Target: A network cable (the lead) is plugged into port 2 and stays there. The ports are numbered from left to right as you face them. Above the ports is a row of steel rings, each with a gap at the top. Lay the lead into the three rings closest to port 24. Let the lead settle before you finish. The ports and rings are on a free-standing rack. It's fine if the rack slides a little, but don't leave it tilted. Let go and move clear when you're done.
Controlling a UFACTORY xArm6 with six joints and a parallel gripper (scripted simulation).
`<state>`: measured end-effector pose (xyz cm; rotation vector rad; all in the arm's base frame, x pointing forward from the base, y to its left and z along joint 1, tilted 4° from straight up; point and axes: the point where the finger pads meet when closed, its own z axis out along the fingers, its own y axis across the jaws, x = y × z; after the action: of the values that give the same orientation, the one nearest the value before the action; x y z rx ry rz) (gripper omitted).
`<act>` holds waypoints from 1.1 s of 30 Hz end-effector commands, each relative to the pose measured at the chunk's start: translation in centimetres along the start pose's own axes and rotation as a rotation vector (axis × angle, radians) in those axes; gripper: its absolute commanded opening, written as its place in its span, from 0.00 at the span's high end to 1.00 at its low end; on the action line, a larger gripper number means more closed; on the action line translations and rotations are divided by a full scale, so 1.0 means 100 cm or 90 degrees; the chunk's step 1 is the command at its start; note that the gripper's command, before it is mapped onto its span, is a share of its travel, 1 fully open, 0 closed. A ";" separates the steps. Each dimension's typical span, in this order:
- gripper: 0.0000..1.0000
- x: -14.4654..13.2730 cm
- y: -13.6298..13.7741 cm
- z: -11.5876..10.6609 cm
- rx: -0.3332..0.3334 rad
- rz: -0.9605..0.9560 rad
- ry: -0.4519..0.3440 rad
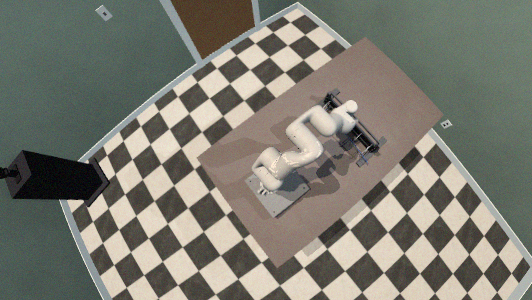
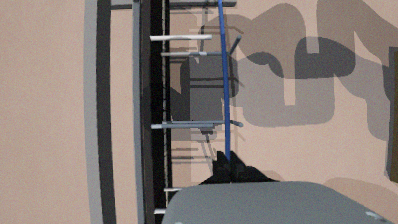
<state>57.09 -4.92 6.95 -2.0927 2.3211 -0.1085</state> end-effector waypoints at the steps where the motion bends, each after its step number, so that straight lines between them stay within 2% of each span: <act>1: 1.00 0.000 -0.002 0.002 0.004 0.000 0.000; 33: 1.00 0.000 -0.002 0.022 0.004 0.000 0.000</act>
<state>57.26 -5.02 4.64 -2.0924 2.3208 -0.1091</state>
